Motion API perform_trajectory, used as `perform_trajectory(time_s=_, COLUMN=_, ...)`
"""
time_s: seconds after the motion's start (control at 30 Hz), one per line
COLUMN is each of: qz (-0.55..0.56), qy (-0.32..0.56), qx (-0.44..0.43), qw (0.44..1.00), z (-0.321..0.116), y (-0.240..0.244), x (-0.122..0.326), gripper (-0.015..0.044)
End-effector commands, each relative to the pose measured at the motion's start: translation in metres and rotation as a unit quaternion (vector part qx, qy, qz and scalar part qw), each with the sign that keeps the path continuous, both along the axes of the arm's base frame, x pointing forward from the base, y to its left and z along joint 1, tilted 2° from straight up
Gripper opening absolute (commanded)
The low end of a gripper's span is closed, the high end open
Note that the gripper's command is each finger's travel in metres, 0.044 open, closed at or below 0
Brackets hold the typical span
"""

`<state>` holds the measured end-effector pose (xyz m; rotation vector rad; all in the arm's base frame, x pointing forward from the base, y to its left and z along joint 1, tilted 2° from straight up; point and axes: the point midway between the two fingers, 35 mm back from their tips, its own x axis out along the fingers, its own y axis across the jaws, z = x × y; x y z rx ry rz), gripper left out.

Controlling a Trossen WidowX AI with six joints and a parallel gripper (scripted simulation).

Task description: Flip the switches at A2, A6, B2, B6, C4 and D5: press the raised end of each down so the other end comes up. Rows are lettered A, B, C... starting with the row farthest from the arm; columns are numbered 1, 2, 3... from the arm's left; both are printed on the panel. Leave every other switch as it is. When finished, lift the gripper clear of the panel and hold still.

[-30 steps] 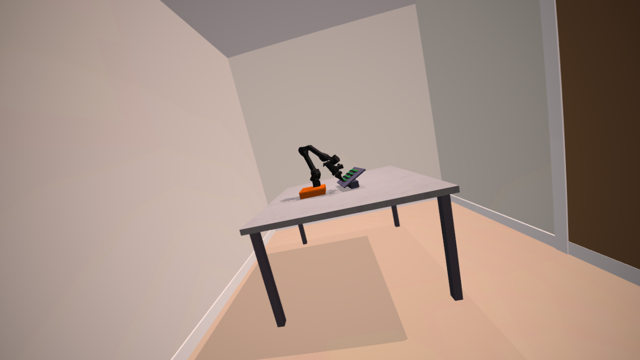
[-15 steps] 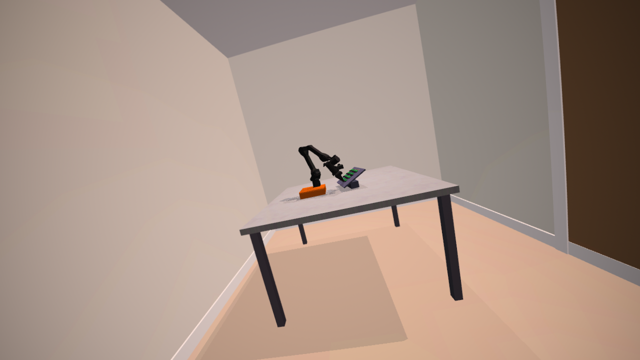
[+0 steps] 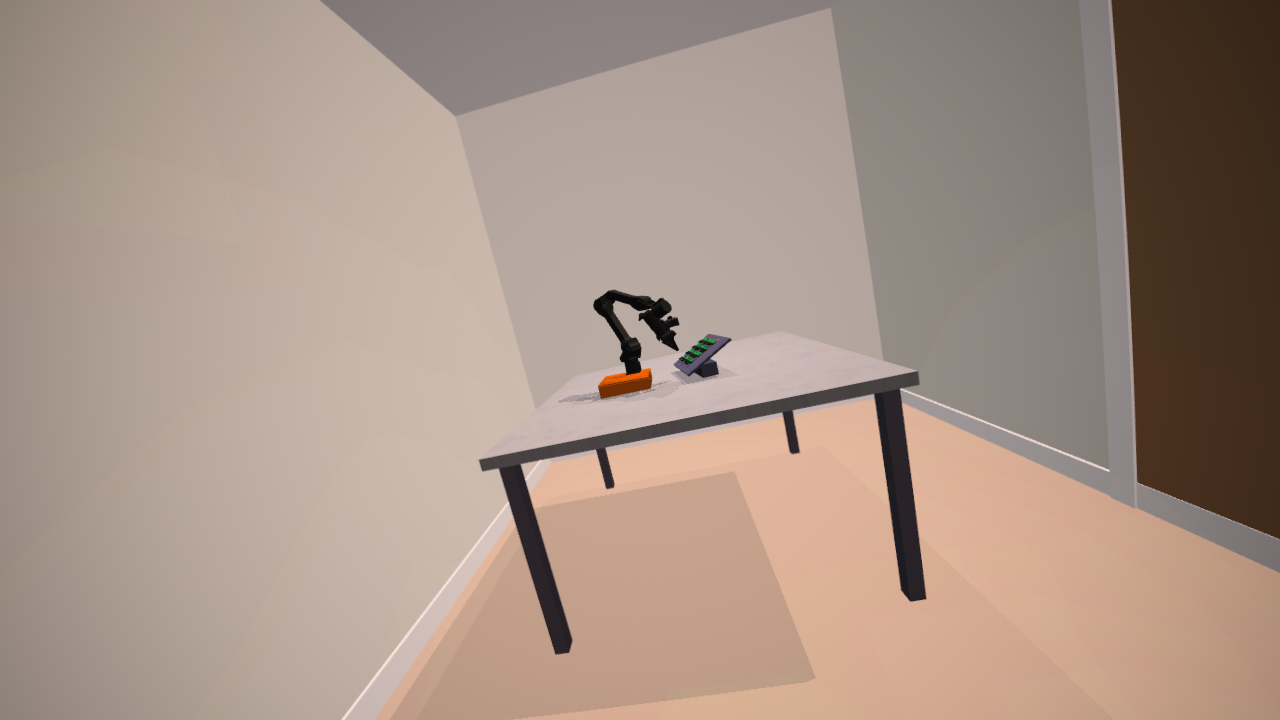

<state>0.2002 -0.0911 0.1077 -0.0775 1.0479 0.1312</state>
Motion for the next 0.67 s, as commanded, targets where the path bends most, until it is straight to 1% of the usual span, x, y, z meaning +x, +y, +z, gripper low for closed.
perform_trajectory(time_s=0.0, qz=0.002, qy=0.003, qx=0.0, qw=1.0, z=0.011, y=0.011, x=0.012, gripper=0.0)
perform_trajectory(time_s=0.23, qz=0.001, qy=-0.003, qx=0.003, qw=1.0, z=0.041, y=0.054, x=0.045, gripper=0.0)
perform_trajectory(time_s=0.63, qz=0.001, qy=-0.004, qx=0.003, qw=1.0, z=0.042, y=0.056, x=0.046, gripper=0.0)
